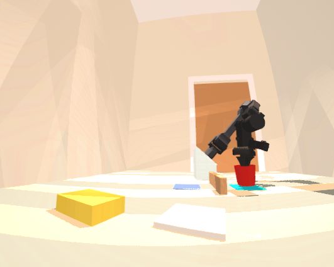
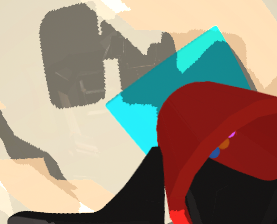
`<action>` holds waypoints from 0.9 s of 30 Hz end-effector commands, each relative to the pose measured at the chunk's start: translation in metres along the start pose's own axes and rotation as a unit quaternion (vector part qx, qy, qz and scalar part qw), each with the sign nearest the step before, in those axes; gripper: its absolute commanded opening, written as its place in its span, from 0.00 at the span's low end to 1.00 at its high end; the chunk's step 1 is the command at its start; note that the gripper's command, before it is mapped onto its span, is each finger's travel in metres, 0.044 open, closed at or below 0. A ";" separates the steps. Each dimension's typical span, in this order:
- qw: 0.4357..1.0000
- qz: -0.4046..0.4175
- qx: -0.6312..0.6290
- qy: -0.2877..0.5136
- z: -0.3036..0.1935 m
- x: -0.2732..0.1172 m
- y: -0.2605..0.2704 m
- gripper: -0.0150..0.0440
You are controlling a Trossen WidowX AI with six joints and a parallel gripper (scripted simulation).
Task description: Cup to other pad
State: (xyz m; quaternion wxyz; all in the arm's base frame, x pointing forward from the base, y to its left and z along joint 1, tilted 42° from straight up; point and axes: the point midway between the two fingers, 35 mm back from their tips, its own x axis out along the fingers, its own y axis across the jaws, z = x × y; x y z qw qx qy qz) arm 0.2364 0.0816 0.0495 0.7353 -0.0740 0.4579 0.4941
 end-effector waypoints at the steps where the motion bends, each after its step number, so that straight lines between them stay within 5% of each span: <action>1: 1.000 0.002 0.002 -0.003 0.000 0.003 0.001 0.25; 13: 1.000 0.000 0.000 0.000 0.000 0.001 0.000 0.25; 18: 1.000 0.000 0.000 0.000 0.000 0.001 0.000 0.47; 27: 1.000 0.000 0.000 0.000 0.000 0.000 0.000 0.47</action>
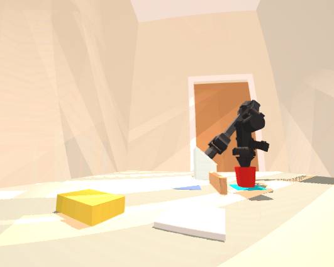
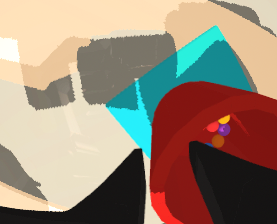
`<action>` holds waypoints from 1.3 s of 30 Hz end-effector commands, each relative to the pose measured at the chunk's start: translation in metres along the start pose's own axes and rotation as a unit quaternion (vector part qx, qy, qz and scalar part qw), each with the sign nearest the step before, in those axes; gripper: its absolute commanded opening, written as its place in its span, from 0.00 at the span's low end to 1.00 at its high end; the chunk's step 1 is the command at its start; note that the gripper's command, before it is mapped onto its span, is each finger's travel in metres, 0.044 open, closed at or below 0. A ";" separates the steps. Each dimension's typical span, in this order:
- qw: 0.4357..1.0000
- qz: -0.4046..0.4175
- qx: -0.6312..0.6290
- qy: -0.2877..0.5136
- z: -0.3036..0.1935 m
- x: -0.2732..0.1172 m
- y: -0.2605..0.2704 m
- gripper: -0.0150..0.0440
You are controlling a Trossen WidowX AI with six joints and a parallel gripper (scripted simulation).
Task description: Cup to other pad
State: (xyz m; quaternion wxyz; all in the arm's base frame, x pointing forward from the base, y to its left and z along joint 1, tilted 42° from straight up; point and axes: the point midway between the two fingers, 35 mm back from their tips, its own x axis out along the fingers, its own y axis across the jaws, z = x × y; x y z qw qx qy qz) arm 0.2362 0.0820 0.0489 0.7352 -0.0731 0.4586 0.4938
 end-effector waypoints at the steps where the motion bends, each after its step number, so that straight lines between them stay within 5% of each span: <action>1: 1.000 0.000 -0.001 0.000 0.000 -0.002 0.000 0.47; 39: 1.000 0.001 0.001 -0.001 -0.004 -0.047 -0.002 0.47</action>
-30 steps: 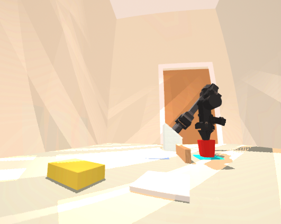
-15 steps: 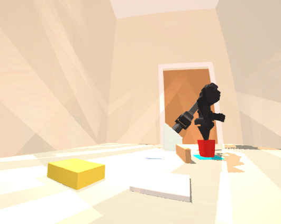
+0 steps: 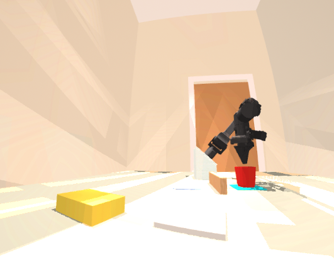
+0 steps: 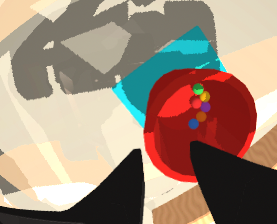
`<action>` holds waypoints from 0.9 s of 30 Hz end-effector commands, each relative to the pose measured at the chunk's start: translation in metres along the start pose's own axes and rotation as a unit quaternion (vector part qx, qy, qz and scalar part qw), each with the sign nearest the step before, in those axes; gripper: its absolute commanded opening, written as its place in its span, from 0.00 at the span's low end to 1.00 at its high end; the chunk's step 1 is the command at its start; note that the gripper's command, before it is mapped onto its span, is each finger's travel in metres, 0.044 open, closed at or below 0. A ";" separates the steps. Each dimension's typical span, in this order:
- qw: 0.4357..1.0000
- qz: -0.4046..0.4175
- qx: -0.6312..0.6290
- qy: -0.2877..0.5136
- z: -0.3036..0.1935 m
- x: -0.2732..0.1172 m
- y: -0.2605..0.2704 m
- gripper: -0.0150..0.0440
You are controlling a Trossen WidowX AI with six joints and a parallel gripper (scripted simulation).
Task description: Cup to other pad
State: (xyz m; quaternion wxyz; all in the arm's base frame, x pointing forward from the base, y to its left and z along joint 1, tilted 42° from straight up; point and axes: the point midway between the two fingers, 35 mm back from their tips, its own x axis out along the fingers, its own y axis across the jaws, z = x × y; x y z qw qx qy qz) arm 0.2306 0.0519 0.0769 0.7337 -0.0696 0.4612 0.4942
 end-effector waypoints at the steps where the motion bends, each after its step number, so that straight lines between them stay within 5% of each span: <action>1: 1.000 -0.002 -0.002 -0.002 0.001 -0.006 -0.001 0.47; 6: 1.000 -0.002 -0.002 -0.002 -0.001 -0.010 0.000 0.47; 18: 1.000 0.000 0.000 0.000 -0.001 -0.012 0.000 1.00; 27: 1.000 -0.002 -0.001 0.000 -0.002 -0.046 -0.001 1.00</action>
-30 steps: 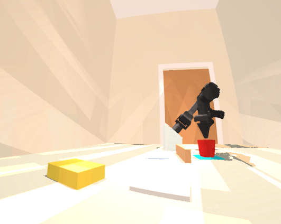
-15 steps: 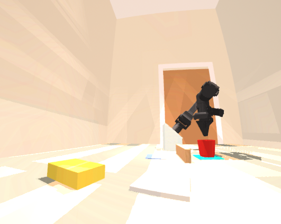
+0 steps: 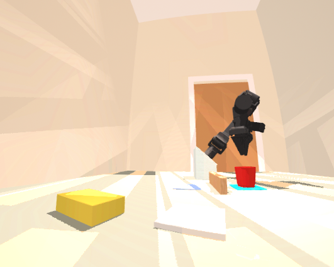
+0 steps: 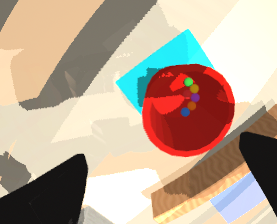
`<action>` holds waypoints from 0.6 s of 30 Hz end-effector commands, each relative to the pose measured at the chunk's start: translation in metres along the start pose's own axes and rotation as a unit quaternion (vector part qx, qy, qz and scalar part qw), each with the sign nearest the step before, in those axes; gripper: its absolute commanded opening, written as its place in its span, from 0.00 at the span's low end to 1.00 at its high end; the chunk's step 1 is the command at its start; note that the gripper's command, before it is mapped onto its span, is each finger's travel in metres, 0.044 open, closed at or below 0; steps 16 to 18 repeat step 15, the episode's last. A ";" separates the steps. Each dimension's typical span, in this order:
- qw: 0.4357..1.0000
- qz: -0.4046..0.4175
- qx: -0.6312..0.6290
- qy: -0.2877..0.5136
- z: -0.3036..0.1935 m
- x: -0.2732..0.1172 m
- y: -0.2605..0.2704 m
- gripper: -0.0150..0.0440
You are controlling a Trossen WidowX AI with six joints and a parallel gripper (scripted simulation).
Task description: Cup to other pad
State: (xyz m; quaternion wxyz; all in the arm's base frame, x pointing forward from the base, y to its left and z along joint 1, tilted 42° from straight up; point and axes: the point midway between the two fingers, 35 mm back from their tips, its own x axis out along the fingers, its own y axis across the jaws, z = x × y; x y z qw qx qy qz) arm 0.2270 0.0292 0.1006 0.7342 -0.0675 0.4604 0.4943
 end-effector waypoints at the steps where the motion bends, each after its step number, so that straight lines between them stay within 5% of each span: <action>1: 1.000 -0.003 -0.002 0.002 0.000 -0.017 -0.001 1.00; 18: 1.000 -0.002 -0.001 -0.002 0.001 -0.033 0.000 1.00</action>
